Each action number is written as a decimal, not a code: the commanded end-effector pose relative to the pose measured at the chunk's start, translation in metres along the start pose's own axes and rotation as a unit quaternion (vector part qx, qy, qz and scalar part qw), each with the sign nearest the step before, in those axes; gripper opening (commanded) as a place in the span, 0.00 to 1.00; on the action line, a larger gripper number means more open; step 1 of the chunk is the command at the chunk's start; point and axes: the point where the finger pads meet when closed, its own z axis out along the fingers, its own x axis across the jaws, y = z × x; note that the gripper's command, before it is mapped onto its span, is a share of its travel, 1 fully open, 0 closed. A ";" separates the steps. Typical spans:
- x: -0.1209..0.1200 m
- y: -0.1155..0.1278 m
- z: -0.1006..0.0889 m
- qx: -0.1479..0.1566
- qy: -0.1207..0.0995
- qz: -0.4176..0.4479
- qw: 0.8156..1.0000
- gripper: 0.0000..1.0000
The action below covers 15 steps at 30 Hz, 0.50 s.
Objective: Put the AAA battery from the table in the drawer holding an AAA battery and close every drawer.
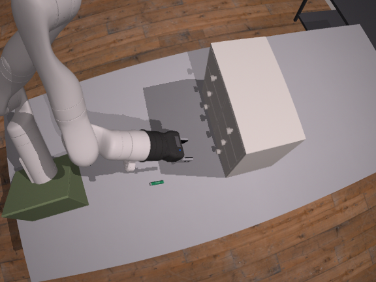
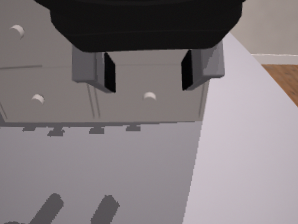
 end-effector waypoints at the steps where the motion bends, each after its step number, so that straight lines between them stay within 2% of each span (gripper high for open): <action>1: 0.001 -0.013 0.004 -0.006 0.002 0.012 1.000 1.00; 8: 0.000 -0.015 0.012 -0.040 0.001 0.011 0.999 1.00; 15: 0.000 -0.016 0.016 -0.059 0.001 0.011 0.998 1.00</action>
